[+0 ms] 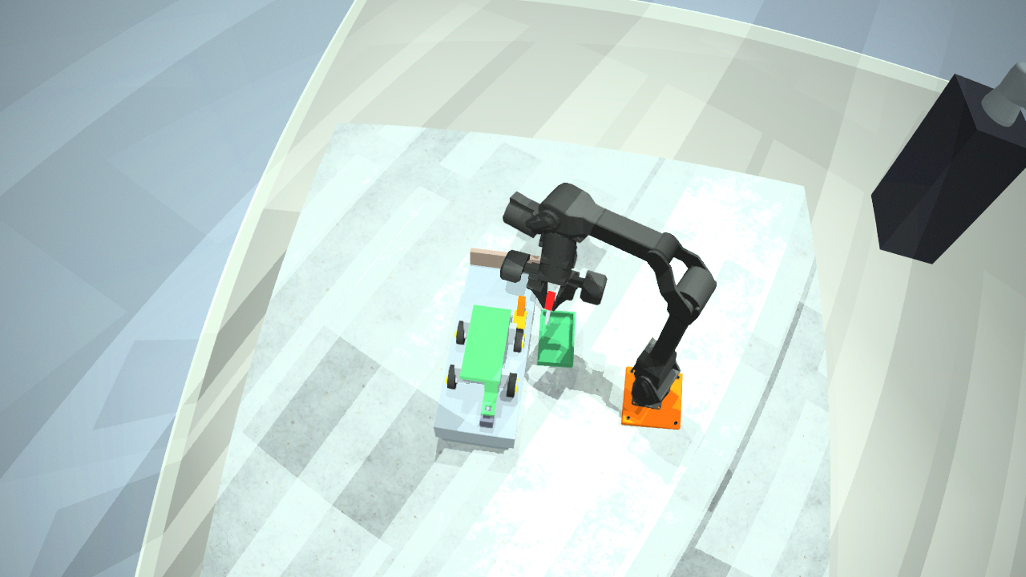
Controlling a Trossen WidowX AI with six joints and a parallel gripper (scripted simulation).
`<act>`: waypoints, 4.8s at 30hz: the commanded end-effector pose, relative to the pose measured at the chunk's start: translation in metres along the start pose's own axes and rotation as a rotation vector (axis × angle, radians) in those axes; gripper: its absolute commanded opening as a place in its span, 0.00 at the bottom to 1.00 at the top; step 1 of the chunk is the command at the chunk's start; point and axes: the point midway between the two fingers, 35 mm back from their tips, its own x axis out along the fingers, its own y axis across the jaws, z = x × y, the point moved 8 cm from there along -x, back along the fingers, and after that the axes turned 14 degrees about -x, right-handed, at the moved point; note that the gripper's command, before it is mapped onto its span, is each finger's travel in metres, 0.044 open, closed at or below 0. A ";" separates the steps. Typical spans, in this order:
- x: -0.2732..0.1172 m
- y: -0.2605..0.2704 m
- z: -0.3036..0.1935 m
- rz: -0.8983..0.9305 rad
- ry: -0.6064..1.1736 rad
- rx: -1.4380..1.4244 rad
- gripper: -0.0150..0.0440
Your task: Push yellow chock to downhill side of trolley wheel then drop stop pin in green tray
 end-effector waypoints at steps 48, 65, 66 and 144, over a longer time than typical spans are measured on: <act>0.007 -0.001 -0.029 0.143 -0.229 1.284 0.25; 0.032 -0.022 -0.028 0.187 -0.297 1.316 0.25; 0.035 -0.022 -0.028 0.200 -0.313 1.314 0.25; 0.103 -0.021 -0.022 0.258 -0.383 1.306 0.58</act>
